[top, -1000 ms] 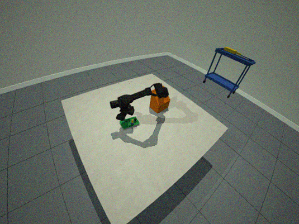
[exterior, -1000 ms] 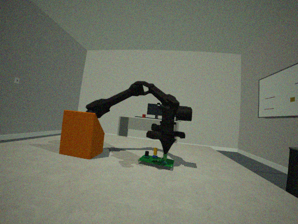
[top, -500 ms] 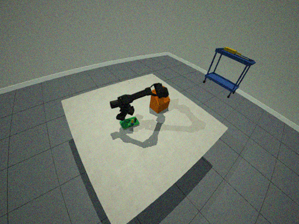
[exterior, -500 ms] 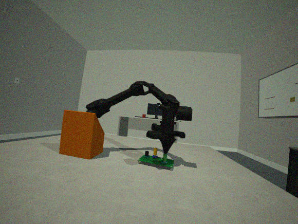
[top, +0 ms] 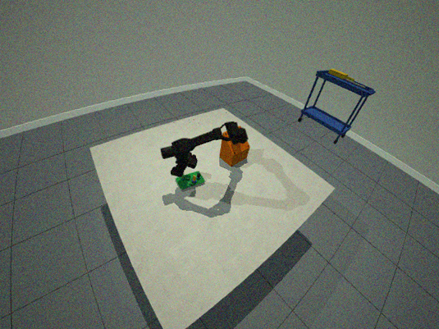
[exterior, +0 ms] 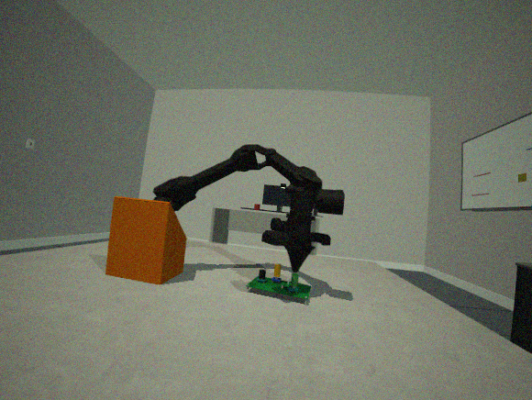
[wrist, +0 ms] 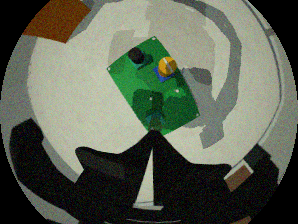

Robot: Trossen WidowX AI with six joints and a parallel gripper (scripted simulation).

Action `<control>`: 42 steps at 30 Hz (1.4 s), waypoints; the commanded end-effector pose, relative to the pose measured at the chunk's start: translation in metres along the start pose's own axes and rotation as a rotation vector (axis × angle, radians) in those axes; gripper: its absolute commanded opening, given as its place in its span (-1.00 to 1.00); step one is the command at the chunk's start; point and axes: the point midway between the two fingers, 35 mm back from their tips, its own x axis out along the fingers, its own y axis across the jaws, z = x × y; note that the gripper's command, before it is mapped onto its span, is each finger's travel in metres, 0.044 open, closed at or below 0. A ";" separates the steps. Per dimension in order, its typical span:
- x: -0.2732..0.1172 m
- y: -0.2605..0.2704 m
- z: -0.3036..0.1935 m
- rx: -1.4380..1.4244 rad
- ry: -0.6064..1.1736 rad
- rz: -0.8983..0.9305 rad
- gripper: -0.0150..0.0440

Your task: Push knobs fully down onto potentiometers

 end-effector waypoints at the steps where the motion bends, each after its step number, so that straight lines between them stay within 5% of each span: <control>1: -0.008 -0.001 -0.001 -0.005 0.006 -0.001 -0.49; 4: -0.012 -0.001 -0.001 -0.005 0.006 -0.001 -0.49; 14: -0.009 0.004 0.004 0.001 0.002 -0.001 0.40; 21: -0.026 0.051 0.050 0.002 0.003 0.003 1.00; 31: -0.030 0.124 0.123 0.004 0.000 0.006 1.00; 42: -0.030 0.125 0.125 0.004 0.000 0.006 1.00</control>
